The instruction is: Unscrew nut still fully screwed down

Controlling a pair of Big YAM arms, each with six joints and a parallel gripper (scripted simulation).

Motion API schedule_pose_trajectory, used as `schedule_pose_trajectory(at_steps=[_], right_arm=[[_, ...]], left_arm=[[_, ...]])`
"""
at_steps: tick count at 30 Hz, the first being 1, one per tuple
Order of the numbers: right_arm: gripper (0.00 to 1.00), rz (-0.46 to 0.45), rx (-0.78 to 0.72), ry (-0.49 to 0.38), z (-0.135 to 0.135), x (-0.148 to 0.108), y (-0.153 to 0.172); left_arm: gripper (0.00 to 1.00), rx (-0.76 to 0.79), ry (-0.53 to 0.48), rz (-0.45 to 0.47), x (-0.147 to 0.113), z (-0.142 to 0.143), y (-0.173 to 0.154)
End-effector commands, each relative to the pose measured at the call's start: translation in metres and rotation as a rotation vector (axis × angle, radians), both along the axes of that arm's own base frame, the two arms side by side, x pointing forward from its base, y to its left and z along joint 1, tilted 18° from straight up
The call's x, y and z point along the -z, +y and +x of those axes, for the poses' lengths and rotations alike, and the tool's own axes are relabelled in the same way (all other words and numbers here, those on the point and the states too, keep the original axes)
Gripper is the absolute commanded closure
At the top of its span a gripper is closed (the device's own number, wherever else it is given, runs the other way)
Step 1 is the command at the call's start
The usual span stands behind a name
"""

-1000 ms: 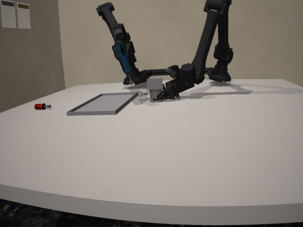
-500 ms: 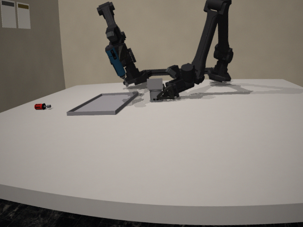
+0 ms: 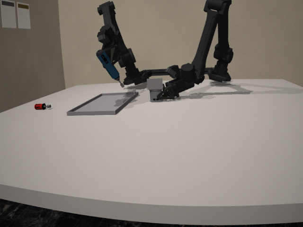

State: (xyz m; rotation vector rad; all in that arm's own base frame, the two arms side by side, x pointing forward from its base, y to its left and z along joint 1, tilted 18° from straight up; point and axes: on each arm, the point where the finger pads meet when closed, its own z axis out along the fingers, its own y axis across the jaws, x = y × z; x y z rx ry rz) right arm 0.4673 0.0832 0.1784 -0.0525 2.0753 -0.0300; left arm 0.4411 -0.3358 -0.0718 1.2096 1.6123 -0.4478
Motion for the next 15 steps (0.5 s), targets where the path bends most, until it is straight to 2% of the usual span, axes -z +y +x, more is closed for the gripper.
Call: schedule_pose_trajectory(at_steps=[1, 6, 11, 12, 15], right_arm=[[0.58, 0.053, 0.049, -0.051, 0.031, -0.042, -0.009], [0.58, 0.073, 0.104, -0.015, 0.036, -0.041, -0.03], [0.58, 0.079, 0.078, -0.037, 0.035, -0.05, -0.017], [0.58, 0.08, 0.117, -0.022, 0.035, -0.048, -0.035], [0.58, 0.093, 0.151, 0.002, 0.036, -0.046, -0.048]], left_arm=[[0.41, 0.004, -0.017, -0.01, -0.006, 0.005, -0.005], [0.41, 0.004, -0.017, -0.01, -0.006, 0.005, -0.005], [0.41, 0.004, -0.017, -0.01, -0.006, 0.005, -0.005], [0.41, 0.004, -0.017, -0.01, -0.006, 0.005, -0.005], [0.41, 0.004, -0.017, -0.01, -0.006, 0.005, -0.005]])
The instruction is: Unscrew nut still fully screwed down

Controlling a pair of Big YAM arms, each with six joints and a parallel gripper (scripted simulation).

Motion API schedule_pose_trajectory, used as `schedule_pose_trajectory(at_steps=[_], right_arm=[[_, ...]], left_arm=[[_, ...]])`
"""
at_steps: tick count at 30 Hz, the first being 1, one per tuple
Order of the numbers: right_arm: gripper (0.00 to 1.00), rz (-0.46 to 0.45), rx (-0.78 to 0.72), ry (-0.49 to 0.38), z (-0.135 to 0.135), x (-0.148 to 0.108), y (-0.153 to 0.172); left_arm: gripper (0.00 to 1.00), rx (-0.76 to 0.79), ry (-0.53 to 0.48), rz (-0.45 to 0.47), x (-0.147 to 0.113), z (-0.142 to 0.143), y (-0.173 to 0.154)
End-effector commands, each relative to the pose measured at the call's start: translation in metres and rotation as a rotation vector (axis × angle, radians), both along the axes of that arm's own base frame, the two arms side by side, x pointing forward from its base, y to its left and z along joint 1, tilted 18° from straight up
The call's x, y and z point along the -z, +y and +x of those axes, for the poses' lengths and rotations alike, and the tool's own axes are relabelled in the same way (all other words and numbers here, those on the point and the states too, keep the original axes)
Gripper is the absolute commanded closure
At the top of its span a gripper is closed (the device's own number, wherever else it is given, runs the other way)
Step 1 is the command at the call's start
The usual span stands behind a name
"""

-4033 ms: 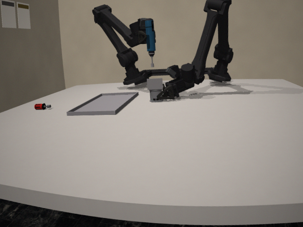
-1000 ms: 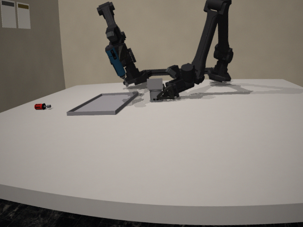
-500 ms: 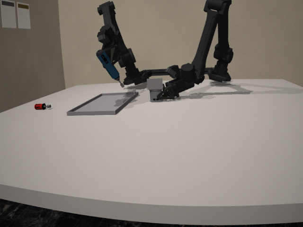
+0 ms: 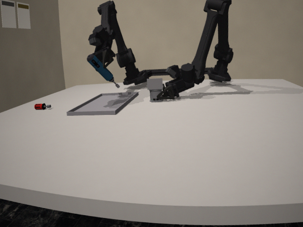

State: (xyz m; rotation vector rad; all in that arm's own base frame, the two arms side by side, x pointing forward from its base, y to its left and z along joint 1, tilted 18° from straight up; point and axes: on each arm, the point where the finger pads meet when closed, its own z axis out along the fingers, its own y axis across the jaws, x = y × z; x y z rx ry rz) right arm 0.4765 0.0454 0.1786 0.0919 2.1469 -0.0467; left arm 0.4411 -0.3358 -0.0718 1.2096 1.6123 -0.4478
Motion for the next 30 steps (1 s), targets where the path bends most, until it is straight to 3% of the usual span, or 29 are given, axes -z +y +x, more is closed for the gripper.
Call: schedule_pose_trajectory(at_steps=[1, 8, 13, 14, 25, 30], right_arm=[[0.58, 0.045, 0.055, -0.06, 0.028, -0.045, -0.014], [0.58, 0.076, 0.136, -0.004, 0.031, -0.04, -0.044], [0.58, 0.078, 0.109, -0.019, 0.029, -0.048, -0.031], [0.58, 0.082, 0.149, -0.014, 0.029, -0.049, -0.049], [0.58, 0.138, 0.281, 0.073, 0.027, -0.041, -0.096], [0.58, 0.138, 0.254, 0.056, 0.026, -0.05, -0.083]], left_arm=[[0.41, 0.004, -0.017, -0.01, -0.006, 0.005, -0.005], [0.41, 0.004, -0.017, -0.01, -0.006, 0.005, -0.005], [0.41, 0.004, -0.017, -0.01, -0.006, 0.005, -0.005], [0.41, 0.004, -0.017, -0.01, -0.006, 0.005, -0.005], [0.41, 0.004, -0.017, -0.01, -0.006, 0.005, -0.005], [0.41, 0.004, -0.017, -0.01, -0.006, 0.005, -0.005]])
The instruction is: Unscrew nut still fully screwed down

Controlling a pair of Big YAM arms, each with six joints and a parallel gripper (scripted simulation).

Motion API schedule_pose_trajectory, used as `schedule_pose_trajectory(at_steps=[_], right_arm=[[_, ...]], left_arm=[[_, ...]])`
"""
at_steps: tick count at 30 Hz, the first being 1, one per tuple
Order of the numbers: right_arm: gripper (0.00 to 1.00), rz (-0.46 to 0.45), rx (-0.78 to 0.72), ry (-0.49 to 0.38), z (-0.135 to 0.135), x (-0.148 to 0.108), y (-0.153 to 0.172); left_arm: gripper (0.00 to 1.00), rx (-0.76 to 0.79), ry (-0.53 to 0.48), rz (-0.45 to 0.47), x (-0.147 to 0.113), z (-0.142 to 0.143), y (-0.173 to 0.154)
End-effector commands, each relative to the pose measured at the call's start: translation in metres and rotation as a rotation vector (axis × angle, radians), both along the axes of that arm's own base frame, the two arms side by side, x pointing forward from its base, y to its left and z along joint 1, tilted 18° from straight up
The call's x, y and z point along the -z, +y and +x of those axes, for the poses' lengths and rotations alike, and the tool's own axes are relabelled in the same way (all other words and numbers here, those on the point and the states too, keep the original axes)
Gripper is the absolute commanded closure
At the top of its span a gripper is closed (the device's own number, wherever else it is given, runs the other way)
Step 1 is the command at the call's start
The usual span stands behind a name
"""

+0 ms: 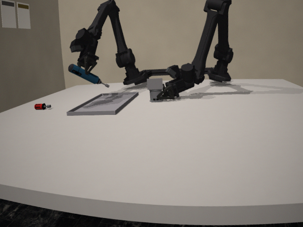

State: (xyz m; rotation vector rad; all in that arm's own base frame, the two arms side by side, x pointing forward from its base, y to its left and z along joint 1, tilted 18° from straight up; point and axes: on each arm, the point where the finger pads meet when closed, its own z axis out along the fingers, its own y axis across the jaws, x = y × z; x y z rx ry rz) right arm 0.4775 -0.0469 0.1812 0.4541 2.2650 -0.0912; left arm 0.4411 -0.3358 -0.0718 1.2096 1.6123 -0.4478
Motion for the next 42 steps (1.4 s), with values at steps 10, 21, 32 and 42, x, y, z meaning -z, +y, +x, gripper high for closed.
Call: schedule_pose_trajectory(at_steps=[10, 21, 32, 42], right_arm=[[0.58, 0.07, 0.144, -0.01, 0.016, -0.04, -0.046], [0.58, 0.102, 0.222, 0.008, 0.006, -0.049, -0.07], [0.58, 0.148, 0.299, 0.049, -0.004, -0.054, -0.09], [0.58, 0.2, 0.434, 0.107, -0.023, -0.048, -0.132]], left_arm=[[0.41, 0.004, -0.017, -0.01, -0.006, 0.005, -0.005], [0.41, 0.004, -0.017, -0.01, -0.006, 0.005, -0.005], [0.41, 0.004, -0.017, -0.01, -0.006, 0.005, -0.005], [0.41, 0.004, -0.017, -0.01, -0.006, 0.005, -0.005]])
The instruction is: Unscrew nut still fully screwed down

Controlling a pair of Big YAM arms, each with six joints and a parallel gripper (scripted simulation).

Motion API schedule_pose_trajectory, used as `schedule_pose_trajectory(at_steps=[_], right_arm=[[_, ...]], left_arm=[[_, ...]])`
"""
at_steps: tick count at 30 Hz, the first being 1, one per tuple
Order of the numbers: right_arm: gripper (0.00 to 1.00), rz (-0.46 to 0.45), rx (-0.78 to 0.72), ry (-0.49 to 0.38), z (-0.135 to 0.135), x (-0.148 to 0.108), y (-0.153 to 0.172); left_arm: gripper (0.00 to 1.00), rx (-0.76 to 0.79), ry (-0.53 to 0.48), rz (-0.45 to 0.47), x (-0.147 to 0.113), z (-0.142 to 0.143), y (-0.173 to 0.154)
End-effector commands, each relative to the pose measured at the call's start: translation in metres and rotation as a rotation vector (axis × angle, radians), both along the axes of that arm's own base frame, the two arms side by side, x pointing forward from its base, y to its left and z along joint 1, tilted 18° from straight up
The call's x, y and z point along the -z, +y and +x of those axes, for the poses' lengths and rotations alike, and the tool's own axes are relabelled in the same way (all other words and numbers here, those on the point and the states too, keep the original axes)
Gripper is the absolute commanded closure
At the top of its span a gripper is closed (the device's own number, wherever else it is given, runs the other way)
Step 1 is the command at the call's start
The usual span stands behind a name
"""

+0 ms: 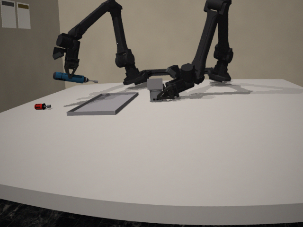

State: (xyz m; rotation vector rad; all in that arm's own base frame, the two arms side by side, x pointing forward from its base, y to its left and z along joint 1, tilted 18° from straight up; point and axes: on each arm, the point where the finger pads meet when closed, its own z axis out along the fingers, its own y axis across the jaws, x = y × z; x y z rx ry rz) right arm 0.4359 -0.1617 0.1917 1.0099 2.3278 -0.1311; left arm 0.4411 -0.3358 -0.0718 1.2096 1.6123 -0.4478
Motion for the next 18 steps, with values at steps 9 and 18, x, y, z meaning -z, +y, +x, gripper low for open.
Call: schedule_pose_trajectory(at_steps=[9, 18], right_arm=[[0.58, 0.027, 0.081, -0.054, 0.012, -0.048, -0.02], [0.58, 0.088, 0.231, 0.004, -0.015, -0.045, -0.062]], left_arm=[[0.41, 0.004, -0.017, -0.01, -0.006, 0.005, -0.005], [0.41, 0.004, -0.017, -0.01, -0.006, 0.005, -0.005]])
